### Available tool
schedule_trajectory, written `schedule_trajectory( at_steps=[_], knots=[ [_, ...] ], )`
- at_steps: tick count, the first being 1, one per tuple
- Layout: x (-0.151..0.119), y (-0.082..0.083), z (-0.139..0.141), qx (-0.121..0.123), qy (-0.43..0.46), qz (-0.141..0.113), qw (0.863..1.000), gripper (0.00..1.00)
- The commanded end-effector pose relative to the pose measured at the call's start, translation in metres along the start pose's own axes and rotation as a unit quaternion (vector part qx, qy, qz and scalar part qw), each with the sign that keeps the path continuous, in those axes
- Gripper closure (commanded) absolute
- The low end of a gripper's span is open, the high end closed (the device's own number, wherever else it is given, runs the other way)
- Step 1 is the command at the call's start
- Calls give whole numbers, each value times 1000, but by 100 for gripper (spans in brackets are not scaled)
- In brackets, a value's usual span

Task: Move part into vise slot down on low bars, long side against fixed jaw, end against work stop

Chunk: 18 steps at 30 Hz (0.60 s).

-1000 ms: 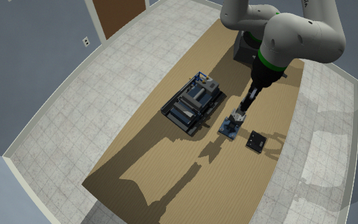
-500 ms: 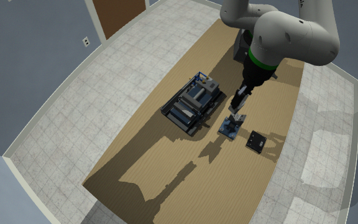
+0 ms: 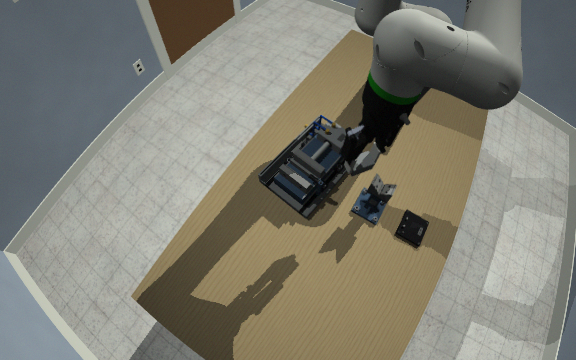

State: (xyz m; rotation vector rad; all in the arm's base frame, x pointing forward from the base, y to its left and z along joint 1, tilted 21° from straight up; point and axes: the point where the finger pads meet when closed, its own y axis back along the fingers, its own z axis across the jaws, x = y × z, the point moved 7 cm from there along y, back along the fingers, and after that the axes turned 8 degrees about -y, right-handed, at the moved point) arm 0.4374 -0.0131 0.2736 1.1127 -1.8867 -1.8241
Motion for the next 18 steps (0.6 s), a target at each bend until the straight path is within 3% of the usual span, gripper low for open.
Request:
schedule_trajectory(
  at_steps=[1,5,11,14,18],
  knots=[
    [11,-1,-19,-2,-74,2,997,100],
    [20,-1,-32,-2,-127,2,992,100],
    [39,-1,-57,-3,-230,1,973,100],
    [39,-1,-57,-3,-231,1,973,100],
    [52,-1,-73,-3,-294,-1,956,100]
  ],
)
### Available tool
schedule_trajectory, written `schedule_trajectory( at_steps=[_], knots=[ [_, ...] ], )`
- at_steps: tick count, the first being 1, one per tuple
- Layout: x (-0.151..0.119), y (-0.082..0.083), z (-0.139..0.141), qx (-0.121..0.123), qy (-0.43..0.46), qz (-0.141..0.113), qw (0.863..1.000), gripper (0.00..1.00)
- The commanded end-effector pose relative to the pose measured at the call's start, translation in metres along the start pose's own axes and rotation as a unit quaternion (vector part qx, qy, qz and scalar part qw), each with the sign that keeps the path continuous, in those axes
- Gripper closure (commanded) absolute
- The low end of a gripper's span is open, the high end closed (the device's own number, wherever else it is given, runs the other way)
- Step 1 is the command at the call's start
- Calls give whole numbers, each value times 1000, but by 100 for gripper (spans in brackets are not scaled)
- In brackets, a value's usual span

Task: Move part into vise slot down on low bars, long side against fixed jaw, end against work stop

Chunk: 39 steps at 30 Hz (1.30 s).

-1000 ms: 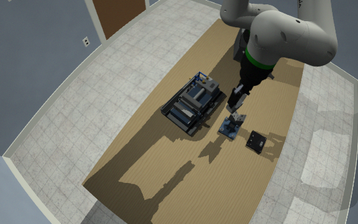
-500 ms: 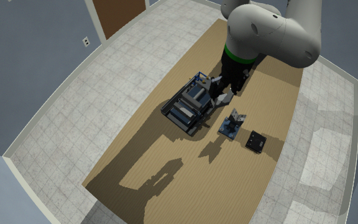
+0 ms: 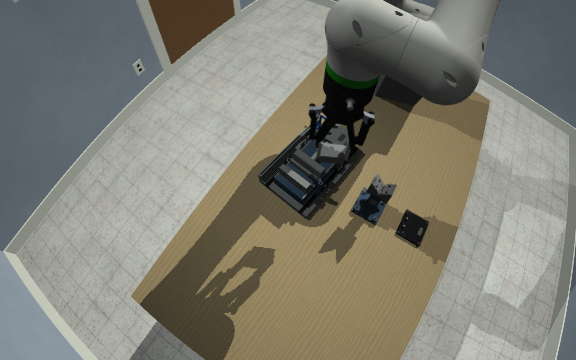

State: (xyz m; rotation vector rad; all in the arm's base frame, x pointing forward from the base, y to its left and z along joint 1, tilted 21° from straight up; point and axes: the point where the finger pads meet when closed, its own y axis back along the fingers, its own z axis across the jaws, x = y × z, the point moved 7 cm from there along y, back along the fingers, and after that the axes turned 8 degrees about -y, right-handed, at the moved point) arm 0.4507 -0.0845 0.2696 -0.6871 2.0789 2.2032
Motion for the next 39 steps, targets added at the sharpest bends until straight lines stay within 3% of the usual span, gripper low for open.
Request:
schedule_trajectory(
  at_steps=[1,11,20,28,39],
  knots=[
    [4,0,-21,-1,-69,-1,998,100],
    [15,2,-61,-2,-198,-6,980,100],
    [21,3,-79,-3,-254,-9,967,100],
    [25,4,-89,-3,-284,-11,959,100],
    [25,4,-91,-4,-289,-11,957,100]
  ],
)
